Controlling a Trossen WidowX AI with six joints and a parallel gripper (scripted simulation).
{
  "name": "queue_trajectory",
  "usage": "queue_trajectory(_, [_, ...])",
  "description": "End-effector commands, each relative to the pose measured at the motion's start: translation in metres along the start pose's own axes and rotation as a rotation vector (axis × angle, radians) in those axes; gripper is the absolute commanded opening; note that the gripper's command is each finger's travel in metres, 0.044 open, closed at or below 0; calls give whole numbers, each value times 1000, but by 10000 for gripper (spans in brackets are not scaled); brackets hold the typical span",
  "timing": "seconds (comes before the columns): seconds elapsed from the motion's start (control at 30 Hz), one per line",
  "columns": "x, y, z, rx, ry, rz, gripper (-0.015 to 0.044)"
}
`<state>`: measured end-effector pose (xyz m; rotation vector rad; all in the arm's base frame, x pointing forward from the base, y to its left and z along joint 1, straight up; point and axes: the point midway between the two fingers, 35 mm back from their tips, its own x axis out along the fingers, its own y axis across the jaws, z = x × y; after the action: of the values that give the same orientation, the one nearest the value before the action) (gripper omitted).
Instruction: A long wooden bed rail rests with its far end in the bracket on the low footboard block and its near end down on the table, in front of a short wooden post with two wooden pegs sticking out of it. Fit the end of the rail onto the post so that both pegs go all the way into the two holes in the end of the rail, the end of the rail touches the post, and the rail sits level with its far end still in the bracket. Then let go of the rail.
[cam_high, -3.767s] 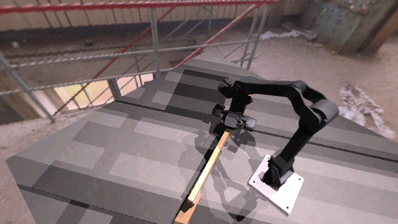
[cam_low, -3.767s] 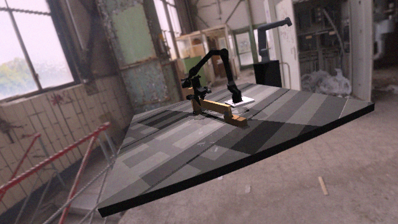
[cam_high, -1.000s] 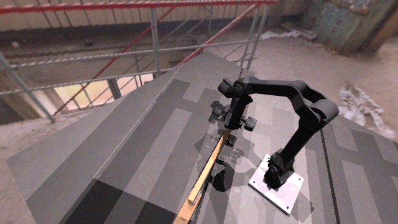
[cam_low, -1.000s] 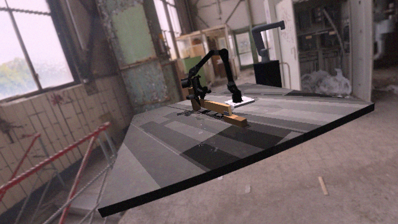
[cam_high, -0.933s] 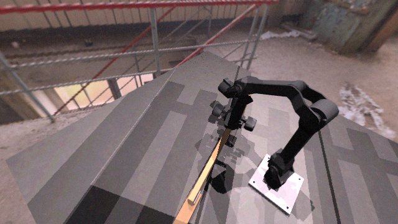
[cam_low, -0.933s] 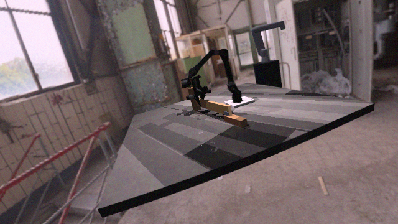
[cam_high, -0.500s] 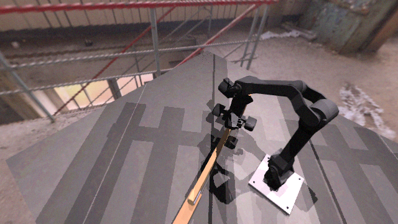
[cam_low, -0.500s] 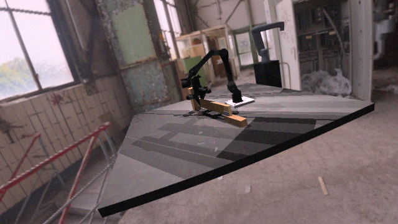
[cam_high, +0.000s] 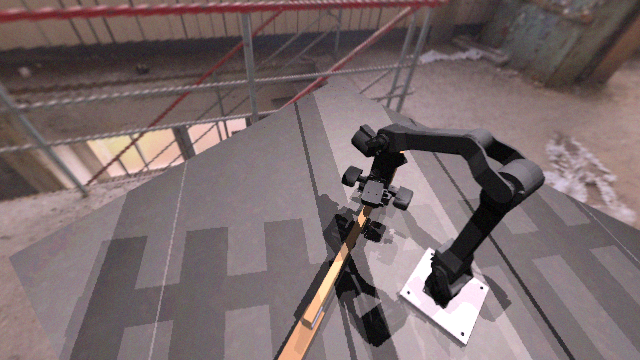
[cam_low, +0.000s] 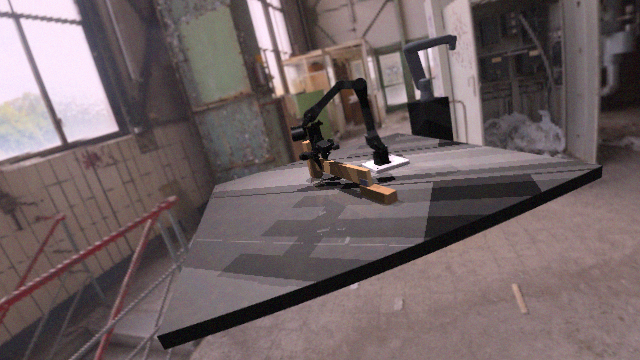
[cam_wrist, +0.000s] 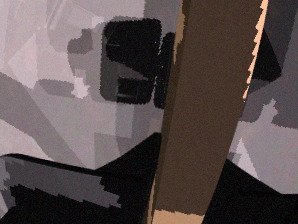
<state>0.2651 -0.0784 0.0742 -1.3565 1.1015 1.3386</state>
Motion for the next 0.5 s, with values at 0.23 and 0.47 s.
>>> queue_trajectory(0.23, [-1,-2,-5,-1,10,-5,0])
queue_trajectory(0.47, [-1,-1,-7,-1,10,-5,0])
